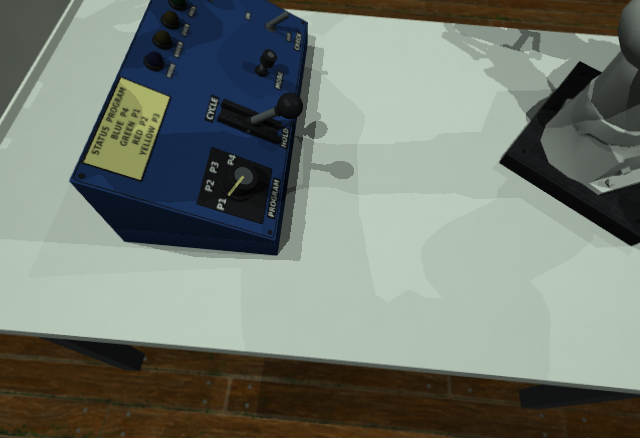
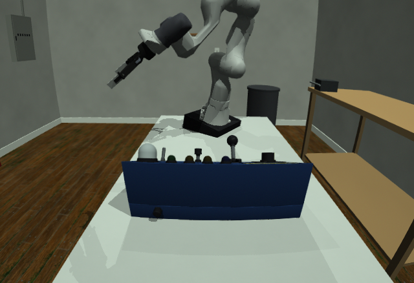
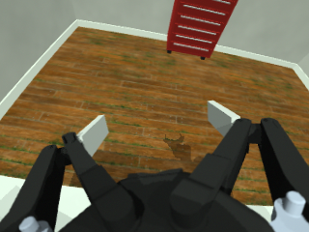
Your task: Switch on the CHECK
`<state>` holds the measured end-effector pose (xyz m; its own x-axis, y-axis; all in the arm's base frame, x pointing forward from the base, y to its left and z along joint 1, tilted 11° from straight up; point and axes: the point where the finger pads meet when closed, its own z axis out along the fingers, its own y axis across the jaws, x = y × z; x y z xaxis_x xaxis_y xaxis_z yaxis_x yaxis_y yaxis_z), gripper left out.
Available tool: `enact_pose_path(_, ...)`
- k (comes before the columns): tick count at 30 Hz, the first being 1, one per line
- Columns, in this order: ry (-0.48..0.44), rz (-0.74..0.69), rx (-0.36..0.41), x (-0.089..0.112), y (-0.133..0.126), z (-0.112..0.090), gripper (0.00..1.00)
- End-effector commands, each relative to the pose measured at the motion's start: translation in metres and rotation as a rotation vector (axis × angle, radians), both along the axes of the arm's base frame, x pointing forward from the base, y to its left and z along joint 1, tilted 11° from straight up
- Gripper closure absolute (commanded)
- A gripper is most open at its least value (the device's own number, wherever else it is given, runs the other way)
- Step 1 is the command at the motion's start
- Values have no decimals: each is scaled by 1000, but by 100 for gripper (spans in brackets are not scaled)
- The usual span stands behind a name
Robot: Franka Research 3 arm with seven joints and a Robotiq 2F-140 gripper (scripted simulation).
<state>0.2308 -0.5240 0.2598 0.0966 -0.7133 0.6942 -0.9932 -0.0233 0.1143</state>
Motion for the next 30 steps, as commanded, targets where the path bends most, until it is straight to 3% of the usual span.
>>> enact_pose_path(1, -68, 154, -41, 49, 18, 18, 0)
enact_pose_path(4, -68, 154, -41, 49, 18, 18, 0)
enact_pose_path(5, -97, 291, -77, 81, 45, 33, 0)
enact_pose_path(7, -97, 291, -77, 81, 45, 33, 0)
enact_pose_path(8, -123, 426, -103, 105, 73, 43, 0)
enact_pose_path(11, -123, 426, -103, 110, 78, 45, 0)
enact_pose_path(12, -145, 558, -122, 131, 111, 53, 0)
enact_pose_path(15, -145, 558, -122, 134, 114, 54, 0)
enact_pose_path(16, -163, 684, -132, 152, 152, 59, 0)
enact_pose_path(18, -163, 684, -132, 153, 154, 60, 0)
enact_pose_path(19, -178, 804, -136, 163, 187, 62, 0)
enact_pose_path(22, -178, 804, -136, 166, 194, 63, 0)
enact_pose_path(23, -189, 918, -133, 174, 231, 63, 0)
enact_pose_path(25, -189, 918, -133, 175, 234, 64, 0)
enact_pose_path(26, -197, 1023, -125, 179, 271, 62, 0)
enact_pose_path(28, -197, 1023, -125, 179, 273, 62, 0)
enact_pose_path(29, -203, 1120, -113, 179, 310, 60, 0)
enact_pose_path(30, -203, 1120, -113, 179, 310, 60, 0)
